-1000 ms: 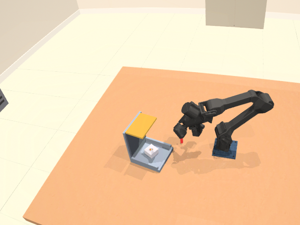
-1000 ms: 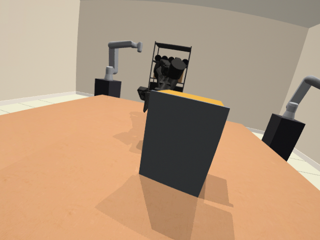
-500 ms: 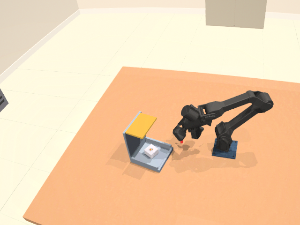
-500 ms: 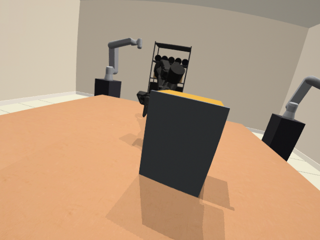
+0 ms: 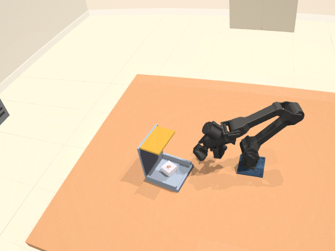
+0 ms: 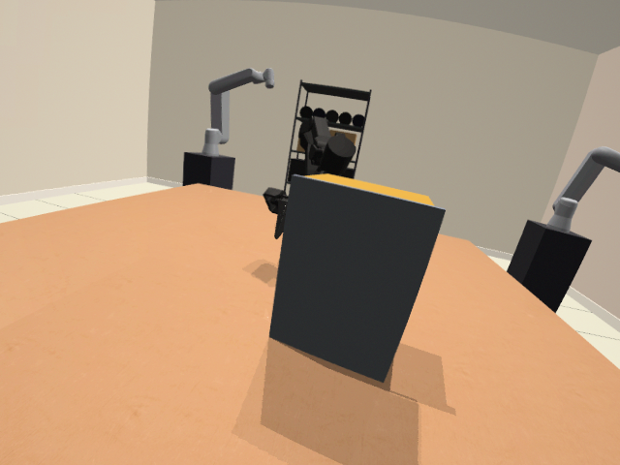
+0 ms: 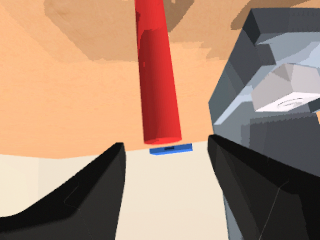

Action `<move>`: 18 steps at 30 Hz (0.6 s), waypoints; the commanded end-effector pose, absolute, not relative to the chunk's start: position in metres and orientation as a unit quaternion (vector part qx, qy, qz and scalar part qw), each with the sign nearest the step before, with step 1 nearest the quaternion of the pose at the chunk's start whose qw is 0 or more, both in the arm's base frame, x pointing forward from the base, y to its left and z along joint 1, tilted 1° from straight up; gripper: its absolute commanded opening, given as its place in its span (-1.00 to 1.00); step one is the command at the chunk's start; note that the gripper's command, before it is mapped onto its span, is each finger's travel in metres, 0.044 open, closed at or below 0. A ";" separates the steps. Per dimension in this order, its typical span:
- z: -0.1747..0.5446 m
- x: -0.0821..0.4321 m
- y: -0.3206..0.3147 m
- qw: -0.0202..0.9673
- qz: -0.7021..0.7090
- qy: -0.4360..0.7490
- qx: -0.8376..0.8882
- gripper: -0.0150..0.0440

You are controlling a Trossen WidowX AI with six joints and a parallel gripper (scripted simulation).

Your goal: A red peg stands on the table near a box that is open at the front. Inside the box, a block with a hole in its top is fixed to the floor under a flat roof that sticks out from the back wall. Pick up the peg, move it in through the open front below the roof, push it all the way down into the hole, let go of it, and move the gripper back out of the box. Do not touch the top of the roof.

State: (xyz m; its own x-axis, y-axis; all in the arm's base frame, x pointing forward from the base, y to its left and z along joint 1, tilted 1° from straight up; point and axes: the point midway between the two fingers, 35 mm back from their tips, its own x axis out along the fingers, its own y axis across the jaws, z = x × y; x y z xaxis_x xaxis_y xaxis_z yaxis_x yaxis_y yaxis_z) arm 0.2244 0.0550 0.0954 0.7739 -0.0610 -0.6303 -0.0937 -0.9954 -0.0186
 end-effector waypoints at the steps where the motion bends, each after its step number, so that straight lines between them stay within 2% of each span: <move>1: 0.085 0.223 0.054 0.019 0.339 0.040 -0.940 0.25; 18: 0.063 0.220 0.053 0.019 0.339 0.040 -0.940 0.25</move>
State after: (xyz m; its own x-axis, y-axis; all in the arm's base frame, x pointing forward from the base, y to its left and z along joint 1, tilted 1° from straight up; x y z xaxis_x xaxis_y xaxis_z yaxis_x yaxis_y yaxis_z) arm 0.2217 0.0530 0.0681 0.7714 -0.0625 -0.6333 -0.0937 -0.9955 -0.0159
